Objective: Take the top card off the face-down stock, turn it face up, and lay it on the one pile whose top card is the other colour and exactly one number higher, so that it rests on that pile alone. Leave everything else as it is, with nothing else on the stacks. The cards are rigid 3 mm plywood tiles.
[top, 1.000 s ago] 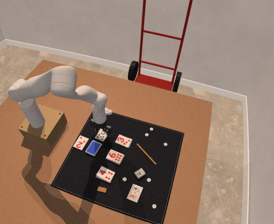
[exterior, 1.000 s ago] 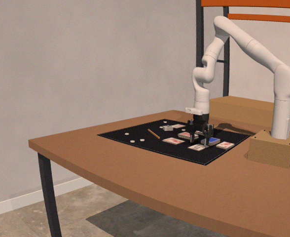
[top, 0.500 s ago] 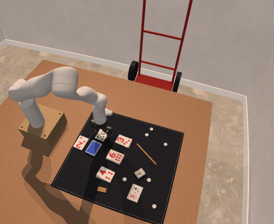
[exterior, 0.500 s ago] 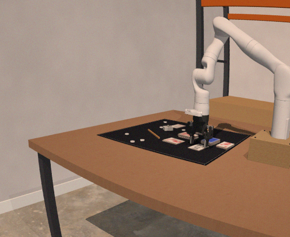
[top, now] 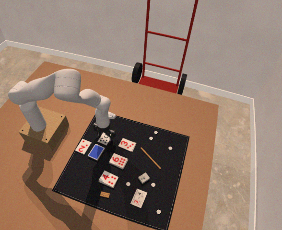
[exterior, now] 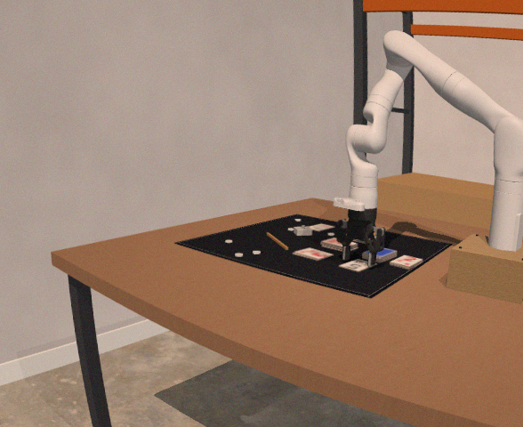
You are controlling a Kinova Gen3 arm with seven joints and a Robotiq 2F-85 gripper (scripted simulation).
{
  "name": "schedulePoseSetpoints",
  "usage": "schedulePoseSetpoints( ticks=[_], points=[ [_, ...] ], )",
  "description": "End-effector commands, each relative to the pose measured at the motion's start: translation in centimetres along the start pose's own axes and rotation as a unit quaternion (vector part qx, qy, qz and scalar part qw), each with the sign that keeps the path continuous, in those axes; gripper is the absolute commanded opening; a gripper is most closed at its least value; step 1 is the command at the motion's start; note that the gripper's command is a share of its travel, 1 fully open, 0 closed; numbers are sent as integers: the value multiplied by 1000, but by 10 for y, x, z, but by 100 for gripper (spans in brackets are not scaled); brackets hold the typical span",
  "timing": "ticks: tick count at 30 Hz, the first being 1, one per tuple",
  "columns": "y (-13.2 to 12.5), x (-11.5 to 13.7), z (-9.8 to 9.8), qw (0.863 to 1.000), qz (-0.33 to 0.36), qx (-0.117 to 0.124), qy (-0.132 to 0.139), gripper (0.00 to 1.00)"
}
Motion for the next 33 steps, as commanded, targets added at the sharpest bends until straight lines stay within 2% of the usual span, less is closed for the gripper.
schedulePoseSetpoints(
  ticks=[1,33],
  points=[
    [0,0,-1,1000,0,-1,0,85],
    [0,0,2,1000,0,-1,0,85]
  ],
)
Point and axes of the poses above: the point where the finger pads meet when closed, its own z axis out along the fingers, its own y axis across the jaws, x = y × z, the point moved 6 cm from there along -z, back along the fingers, and after that the axes turned 11 degrees about -z, right-handed, at the moved point
